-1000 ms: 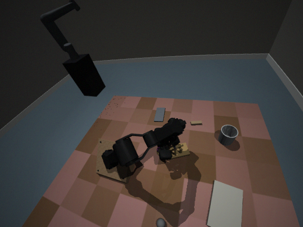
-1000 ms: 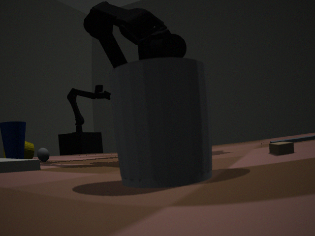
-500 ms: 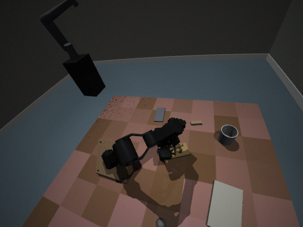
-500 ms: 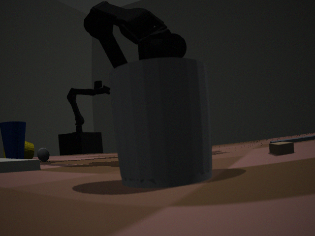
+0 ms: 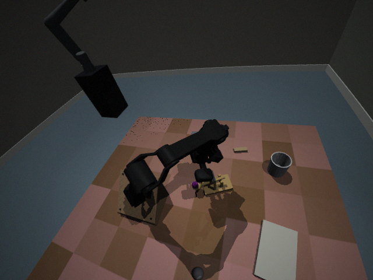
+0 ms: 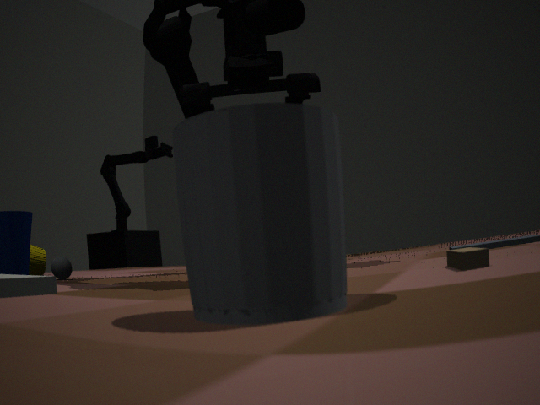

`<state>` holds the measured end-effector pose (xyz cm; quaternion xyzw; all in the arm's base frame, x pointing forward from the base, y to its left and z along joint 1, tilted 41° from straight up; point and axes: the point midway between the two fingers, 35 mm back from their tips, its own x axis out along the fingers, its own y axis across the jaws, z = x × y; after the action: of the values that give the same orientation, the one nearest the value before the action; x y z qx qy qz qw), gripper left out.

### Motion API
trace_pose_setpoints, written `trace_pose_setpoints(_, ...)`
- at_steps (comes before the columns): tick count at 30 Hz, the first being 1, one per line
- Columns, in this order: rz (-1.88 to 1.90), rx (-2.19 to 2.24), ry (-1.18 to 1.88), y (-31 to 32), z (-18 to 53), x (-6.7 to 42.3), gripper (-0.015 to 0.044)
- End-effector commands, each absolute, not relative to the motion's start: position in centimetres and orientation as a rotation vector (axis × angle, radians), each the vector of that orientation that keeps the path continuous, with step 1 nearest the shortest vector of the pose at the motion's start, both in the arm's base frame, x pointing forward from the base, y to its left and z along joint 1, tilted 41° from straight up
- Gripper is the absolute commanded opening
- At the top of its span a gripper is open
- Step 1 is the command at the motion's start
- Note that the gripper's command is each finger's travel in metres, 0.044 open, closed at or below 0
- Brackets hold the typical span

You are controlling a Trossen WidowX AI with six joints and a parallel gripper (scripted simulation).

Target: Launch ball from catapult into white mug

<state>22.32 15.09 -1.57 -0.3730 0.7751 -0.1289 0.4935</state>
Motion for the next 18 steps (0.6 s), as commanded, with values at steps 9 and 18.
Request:
trace_pose_setpoints(9, -0.058, -0.841, 1.605, 20.7, -4.5, 30.3, 0.0440)
trace_pose_setpoints(18, 0.081, -0.815, 1.326, 25.7, -4.7, 38.0, 0.0440)
